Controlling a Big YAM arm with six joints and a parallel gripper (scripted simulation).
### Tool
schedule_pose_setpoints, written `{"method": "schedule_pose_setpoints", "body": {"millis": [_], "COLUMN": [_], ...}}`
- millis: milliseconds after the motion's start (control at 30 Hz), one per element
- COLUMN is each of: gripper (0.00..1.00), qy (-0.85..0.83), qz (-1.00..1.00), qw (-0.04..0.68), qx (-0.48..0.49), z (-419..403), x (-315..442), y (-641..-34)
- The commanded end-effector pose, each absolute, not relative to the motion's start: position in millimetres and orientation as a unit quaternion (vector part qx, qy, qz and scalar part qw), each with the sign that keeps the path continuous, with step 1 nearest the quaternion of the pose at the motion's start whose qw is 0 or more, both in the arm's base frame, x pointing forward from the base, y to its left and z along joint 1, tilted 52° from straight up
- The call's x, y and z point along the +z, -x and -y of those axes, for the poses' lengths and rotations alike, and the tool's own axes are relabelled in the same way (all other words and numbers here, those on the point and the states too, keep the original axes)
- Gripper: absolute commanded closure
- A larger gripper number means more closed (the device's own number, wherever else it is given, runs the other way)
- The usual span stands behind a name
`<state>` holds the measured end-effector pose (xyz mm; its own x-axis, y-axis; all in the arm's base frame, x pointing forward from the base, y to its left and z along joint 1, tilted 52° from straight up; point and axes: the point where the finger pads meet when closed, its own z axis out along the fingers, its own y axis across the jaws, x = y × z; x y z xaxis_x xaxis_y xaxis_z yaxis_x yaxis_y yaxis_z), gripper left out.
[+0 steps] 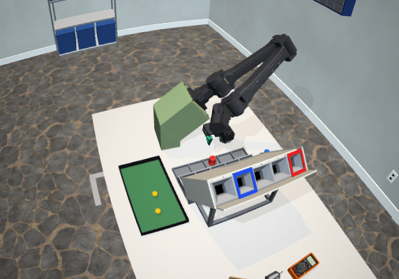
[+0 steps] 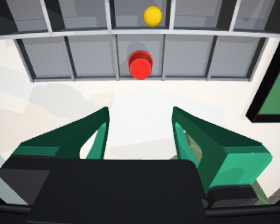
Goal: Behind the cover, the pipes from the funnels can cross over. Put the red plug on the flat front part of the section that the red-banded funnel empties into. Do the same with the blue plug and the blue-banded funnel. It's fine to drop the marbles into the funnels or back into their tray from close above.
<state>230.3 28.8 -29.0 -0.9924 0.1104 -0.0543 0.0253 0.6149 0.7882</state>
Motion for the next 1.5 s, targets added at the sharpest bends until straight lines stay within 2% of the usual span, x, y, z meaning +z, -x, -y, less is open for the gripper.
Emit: {"method": "schedule_pose_setpoints", "body": {"millis": [0, 733, 1267, 1467], "gripper": [0.41, 0.44, 0.44, 0.44], "qy": [-0.026, -0.035, -0.038, -0.038], "qz": [-0.899, -0.899, -0.899, -0.899], "qw": [0.060, 0.065, 0.058, 0.058], "qx": [0.432, 0.431, 0.433, 0.433], "z": [-22.4, -2.0, 60.4, 101.5], "x": [-28.3, -46.8, -122.3, -171.5], "y": [-244.8, -250.5, -270.1, -284.6]}}
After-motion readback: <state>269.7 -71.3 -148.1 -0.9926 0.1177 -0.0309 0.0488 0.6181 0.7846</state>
